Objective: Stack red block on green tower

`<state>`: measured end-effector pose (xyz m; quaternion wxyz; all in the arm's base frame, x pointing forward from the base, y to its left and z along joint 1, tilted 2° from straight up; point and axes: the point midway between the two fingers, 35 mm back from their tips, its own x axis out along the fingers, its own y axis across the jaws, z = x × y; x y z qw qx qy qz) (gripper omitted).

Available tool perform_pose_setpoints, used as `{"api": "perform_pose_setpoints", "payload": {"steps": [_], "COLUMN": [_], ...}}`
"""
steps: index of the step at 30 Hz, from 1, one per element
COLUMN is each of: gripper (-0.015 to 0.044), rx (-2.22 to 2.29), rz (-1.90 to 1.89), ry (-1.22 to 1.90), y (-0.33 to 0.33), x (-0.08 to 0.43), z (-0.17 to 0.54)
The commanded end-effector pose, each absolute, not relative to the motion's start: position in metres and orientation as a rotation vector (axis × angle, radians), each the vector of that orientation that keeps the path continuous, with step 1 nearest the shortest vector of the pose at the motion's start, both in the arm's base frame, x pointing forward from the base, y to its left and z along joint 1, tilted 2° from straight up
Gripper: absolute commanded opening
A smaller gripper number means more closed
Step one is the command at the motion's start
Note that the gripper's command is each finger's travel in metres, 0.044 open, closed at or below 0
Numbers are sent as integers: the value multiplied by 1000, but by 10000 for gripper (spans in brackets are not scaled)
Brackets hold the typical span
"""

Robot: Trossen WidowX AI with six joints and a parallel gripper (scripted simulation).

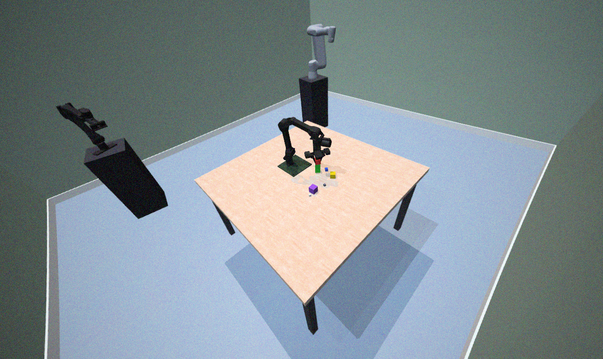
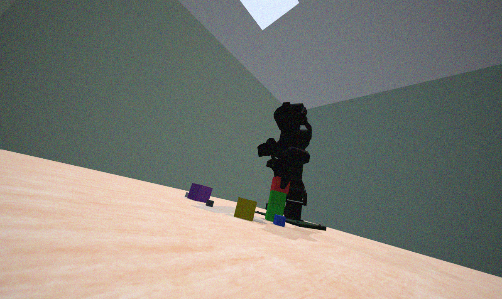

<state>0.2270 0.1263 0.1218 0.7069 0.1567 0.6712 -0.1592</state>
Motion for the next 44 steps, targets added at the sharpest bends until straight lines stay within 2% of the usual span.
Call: {"api": "perform_pose_setpoints", "payload": {"steps": [1, 5, 22, 44], "gripper": [0, 0, 440, 440], "rx": [350, 350, 349, 349], "rz": [-357, -357, -353, -353], "ry": [1490, 1490, 1490, 1490], "y": [126, 126, 126, 126], "x": [227, 227, 227, 227], "z": [121, 125, 122, 122]}}
